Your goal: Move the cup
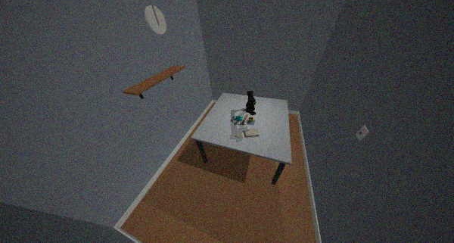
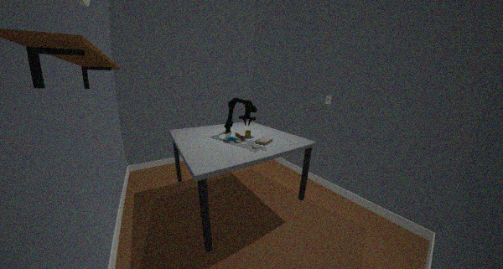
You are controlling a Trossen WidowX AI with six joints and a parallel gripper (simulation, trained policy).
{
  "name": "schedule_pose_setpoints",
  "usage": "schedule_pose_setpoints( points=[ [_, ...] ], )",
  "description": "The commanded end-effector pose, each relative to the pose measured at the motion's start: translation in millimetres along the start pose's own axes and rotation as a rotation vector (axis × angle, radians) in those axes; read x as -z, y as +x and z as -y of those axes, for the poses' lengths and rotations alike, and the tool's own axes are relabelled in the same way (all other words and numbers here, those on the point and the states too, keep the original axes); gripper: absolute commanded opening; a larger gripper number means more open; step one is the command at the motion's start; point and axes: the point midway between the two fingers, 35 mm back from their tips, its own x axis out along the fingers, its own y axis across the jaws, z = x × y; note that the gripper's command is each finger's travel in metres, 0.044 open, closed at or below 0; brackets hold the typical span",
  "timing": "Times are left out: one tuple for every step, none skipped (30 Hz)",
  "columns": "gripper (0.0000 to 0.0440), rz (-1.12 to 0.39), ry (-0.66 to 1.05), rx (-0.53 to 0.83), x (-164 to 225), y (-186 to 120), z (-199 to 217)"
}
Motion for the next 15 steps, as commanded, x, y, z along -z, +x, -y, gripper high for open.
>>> schedule_pose_setpoints(
  points=[
    [0.0171,-0.005,0.014,0.043,1,11,4],
    [0.0172,-0.006,0.018,0.052,2,14,4],
    [0.0174,-0.007,0.021,0.061,2,17,5],
    [0.0175,-0.008,0.025,0.070,2,20,6],
    [0.0177,-0.009,0.028,0.078,3,23,6],
    [0.0178,-0.009,0.031,0.086,3,26,7],
    [0.0180,-0.010,0.033,0.093,3,29,7],
    [0.0181,-0.011,0.036,0.101,4,32,8],
    [0.0183,-0.011,0.038,0.108,4,35,8],
    [0.0185,-0.012,0.040,0.114,4,38,9],
    [0.0186,-0.013,0.041,0.121,5,41,9],
    [0.0187,-0.013,0.042,0.127,5,44,10],
    [0.0188,-0.014,0.043,0.132,5,47,10],
    [0.0190,-0.014,0.043,0.138,5,50,11],
    [0.0190,-0.015,0.043,0.143,6,53,11]
  ],
)
